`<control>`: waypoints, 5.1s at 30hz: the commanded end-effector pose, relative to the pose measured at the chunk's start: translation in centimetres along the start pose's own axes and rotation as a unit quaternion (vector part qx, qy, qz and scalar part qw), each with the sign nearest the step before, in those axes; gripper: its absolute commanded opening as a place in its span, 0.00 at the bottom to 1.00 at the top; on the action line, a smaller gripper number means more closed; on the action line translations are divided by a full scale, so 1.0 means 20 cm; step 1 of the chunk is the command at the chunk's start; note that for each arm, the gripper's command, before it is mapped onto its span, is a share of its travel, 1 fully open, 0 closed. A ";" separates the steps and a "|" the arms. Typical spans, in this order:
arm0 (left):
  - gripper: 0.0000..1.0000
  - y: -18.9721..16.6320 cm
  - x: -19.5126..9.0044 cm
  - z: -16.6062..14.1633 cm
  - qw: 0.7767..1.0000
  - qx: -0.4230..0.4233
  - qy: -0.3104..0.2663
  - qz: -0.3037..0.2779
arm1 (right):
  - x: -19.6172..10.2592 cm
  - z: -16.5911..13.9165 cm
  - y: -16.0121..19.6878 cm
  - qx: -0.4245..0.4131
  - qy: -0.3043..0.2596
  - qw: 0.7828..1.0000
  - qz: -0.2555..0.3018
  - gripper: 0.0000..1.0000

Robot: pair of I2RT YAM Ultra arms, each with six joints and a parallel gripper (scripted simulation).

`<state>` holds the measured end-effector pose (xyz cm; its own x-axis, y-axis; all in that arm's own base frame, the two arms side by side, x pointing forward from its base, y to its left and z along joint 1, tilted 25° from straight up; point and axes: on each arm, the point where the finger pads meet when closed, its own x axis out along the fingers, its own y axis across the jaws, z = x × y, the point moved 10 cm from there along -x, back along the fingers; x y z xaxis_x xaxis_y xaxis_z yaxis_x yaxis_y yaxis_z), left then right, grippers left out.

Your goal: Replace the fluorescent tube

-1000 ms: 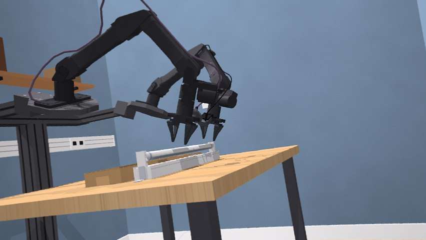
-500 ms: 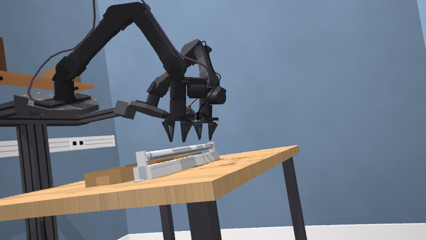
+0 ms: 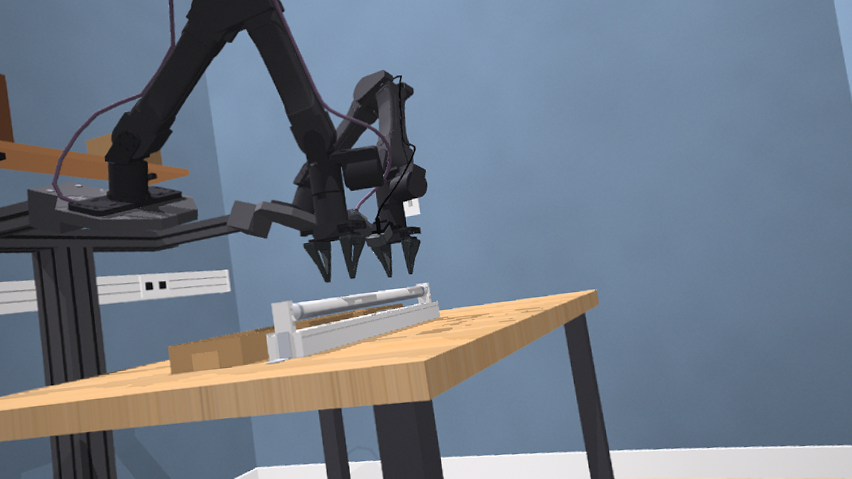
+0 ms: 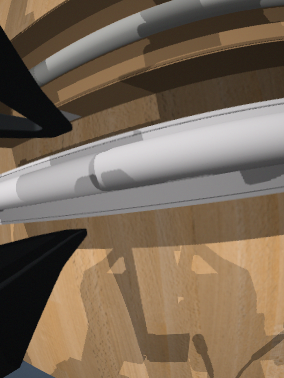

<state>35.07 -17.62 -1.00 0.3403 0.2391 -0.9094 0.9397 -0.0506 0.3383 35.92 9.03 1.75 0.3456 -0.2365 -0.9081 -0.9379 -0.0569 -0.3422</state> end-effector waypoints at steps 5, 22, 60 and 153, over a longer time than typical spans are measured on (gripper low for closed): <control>0.49 -0.03 -0.01 0.04 1.000 0.004 -0.013 0.014 | -0.05 0.03 0.00 -0.004 -0.014 0.999 -0.029 0.49; 0.49 0.02 0.16 0.02 1.000 -0.002 -0.013 0.017 | 0.16 0.01 -0.02 0.002 -0.009 1.000 -0.021 0.49; 0.11 -0.02 0.21 0.02 1.000 0.006 -0.008 0.003 | 0.22 0.02 0.01 -0.006 -0.009 1.000 -0.012 0.49; 0.11 0.23 0.29 -0.01 0.973 -0.005 -0.007 -0.233 | 0.30 -0.02 -0.21 0.007 -0.002 0.973 0.229 0.11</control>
<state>40.75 -16.39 -4.90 -0.0786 0.2367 -0.9684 0.9963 0.0538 -0.0677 41.33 7.74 -2.36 -0.0762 -0.2378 -0.9683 -0.9967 0.0468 0.0670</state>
